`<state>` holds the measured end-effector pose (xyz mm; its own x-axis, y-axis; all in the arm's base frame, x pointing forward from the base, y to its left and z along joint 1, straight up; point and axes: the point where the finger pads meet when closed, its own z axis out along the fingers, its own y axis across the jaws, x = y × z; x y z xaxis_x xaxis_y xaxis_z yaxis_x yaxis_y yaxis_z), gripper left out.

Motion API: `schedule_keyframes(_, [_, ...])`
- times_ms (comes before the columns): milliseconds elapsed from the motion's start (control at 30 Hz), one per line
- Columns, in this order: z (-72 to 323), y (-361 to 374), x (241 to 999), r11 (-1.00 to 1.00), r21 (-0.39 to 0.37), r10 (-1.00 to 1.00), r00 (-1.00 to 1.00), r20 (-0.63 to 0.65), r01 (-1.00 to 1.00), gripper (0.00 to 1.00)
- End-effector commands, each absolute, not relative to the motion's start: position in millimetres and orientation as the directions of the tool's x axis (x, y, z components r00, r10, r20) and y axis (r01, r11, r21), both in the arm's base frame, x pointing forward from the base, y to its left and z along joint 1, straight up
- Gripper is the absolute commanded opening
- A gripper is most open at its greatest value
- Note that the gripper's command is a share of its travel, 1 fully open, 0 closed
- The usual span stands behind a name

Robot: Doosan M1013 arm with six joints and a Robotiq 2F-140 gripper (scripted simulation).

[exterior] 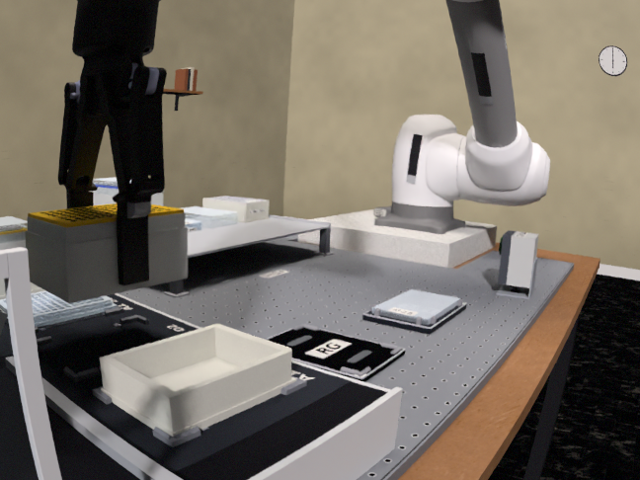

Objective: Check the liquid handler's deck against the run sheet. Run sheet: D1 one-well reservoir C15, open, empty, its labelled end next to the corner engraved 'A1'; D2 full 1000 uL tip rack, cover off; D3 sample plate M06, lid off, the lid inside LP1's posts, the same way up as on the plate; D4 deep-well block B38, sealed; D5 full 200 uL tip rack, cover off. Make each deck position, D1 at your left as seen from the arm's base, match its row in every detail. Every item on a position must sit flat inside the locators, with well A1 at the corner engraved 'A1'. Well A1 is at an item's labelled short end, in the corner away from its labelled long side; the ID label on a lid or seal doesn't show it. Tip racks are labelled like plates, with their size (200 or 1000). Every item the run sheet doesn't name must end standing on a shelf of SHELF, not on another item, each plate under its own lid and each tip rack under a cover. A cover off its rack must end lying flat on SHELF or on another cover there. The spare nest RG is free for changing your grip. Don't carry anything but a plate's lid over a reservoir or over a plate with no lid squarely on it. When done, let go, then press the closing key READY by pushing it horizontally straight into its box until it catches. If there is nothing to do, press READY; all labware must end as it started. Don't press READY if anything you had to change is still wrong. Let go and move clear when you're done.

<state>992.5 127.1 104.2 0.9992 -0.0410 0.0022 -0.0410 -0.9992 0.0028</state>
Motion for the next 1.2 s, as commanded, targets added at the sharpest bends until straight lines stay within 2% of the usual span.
schedule_keyframes(0, [111.1, 127.2, 992.9, -0.999, 0.002, -0.041, 0.999, 0.004, -0.041, 0.10])
schedule_keyframes(1167, [162.8, 127.4, 992.7, -0.999, 0.002, -0.041, 0.999, 0.004, -0.041, 0.10])
